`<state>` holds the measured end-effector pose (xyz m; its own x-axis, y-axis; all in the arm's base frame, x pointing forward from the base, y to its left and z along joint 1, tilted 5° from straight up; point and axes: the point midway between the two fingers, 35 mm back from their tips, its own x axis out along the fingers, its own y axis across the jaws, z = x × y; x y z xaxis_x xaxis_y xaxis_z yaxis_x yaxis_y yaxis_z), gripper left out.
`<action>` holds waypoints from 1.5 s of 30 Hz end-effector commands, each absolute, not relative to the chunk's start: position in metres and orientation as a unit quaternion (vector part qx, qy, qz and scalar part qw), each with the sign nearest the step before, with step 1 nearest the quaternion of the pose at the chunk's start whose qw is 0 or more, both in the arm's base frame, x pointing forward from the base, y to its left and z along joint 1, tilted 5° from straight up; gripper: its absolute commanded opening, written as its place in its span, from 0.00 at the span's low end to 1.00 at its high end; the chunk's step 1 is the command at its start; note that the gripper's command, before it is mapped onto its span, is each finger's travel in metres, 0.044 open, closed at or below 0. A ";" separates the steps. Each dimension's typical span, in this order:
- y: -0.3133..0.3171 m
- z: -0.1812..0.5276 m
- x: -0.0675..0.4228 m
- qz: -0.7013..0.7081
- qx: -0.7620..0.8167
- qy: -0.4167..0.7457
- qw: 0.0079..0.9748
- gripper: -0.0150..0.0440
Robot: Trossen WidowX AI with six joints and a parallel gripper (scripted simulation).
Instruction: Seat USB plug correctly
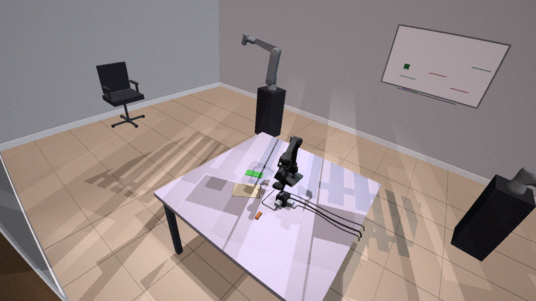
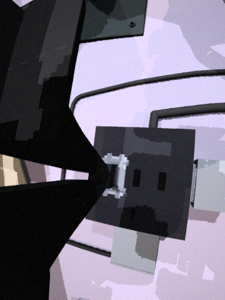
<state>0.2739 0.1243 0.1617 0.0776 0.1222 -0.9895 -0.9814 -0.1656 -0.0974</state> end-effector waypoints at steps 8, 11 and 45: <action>0.125 0.160 0.274 0.548 -0.533 0.401 0.505 0.25; 0.125 0.160 0.274 0.548 -0.533 0.401 0.505 0.25; 0.125 0.156 0.275 0.548 -0.533 0.401 0.505 0.25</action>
<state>0.2744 0.1247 0.1568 0.0790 0.1233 -0.9892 -0.9812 -0.1659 -0.0990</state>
